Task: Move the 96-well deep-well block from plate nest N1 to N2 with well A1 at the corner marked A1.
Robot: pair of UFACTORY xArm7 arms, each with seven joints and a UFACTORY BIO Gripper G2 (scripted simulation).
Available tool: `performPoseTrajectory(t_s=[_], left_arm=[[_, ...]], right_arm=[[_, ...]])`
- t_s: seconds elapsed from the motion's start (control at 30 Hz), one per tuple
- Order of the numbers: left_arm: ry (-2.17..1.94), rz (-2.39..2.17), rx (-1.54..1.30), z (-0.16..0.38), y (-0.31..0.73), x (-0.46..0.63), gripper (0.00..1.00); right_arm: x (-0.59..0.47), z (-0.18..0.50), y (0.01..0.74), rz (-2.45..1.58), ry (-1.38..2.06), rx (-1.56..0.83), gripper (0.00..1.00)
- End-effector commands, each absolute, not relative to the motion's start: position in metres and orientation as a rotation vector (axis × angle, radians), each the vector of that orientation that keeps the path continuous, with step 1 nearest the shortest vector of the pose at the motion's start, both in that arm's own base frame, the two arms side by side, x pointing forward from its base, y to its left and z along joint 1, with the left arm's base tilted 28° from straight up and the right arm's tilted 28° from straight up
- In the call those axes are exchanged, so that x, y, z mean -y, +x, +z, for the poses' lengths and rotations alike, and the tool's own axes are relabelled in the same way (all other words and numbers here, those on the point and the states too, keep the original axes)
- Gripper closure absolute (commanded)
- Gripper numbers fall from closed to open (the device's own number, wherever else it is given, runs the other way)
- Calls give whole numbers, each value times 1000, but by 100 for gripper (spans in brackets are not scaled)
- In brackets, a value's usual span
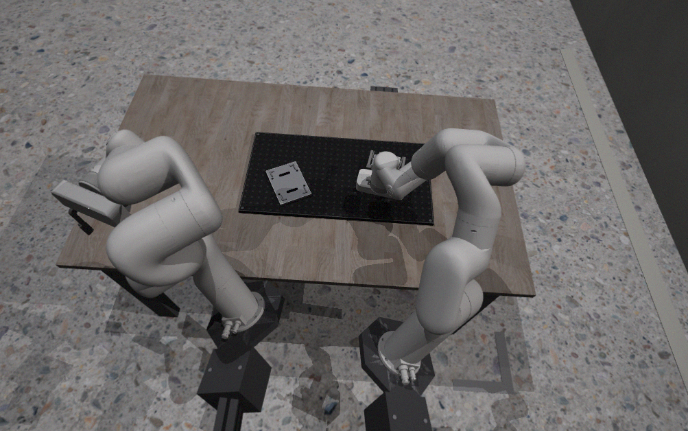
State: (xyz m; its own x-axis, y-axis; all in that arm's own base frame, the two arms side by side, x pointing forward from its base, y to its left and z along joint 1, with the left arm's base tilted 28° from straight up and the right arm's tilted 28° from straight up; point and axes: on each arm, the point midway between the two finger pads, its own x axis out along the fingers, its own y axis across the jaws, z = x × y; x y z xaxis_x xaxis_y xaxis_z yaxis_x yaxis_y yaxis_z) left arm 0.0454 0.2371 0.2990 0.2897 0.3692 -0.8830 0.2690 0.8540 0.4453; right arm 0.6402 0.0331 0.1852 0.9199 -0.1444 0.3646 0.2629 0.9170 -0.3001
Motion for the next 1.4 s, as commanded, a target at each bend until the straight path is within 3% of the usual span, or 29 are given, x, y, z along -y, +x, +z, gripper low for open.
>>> performPoseTrajectory(t_s=[0.0, 1.37], left_arm=[[586, 74, -1295, 300, 46, -237, 0], [586, 74, -1295, 300, 46, -237, 0]], right_arm=[[-50, 192, 632, -91, -370, 325, 63], [-196, 234, 544, -35, -378, 313, 63]])
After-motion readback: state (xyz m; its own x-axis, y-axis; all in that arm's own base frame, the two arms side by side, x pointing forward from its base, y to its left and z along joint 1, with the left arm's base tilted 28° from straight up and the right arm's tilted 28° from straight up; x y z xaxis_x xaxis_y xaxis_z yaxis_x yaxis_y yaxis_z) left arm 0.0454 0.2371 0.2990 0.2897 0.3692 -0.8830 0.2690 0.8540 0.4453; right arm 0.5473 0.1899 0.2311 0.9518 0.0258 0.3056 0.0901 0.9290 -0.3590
